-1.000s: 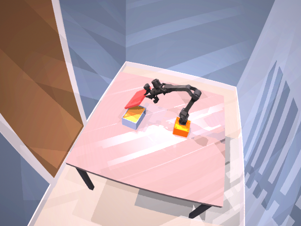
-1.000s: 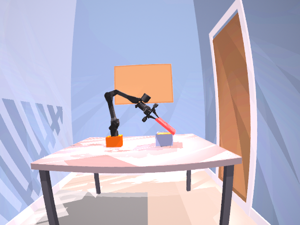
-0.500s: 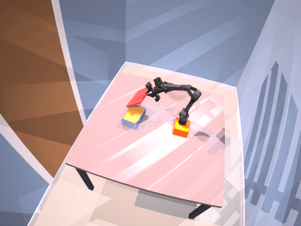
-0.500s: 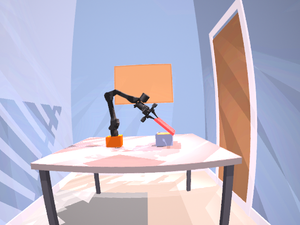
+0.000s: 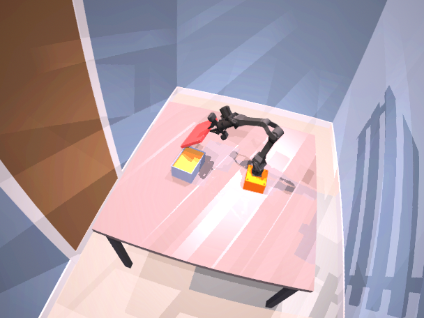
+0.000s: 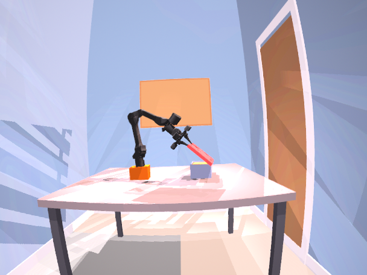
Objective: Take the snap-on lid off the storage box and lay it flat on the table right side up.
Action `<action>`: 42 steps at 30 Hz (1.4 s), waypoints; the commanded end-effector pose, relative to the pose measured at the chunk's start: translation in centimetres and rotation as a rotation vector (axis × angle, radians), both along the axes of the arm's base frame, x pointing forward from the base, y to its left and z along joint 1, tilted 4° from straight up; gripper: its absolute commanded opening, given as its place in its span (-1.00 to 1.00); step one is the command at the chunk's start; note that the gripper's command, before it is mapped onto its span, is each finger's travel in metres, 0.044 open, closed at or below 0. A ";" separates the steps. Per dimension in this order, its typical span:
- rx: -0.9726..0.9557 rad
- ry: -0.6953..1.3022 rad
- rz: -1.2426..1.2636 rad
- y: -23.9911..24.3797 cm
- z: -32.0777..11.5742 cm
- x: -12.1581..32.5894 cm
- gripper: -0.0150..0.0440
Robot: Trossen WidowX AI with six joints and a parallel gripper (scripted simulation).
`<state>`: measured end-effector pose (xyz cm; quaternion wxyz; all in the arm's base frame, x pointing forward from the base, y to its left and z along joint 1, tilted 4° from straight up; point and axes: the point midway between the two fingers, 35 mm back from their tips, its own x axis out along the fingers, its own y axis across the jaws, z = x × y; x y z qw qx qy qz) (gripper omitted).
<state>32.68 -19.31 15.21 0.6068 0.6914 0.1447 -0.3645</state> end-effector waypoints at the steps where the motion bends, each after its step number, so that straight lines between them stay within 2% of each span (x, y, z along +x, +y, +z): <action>1: -0.005 -0.007 0.007 -0.9 0.2 -0.2 -0.49; 42: -0.013 -0.003 0.007 -8.3 0.4 -3.8 -0.49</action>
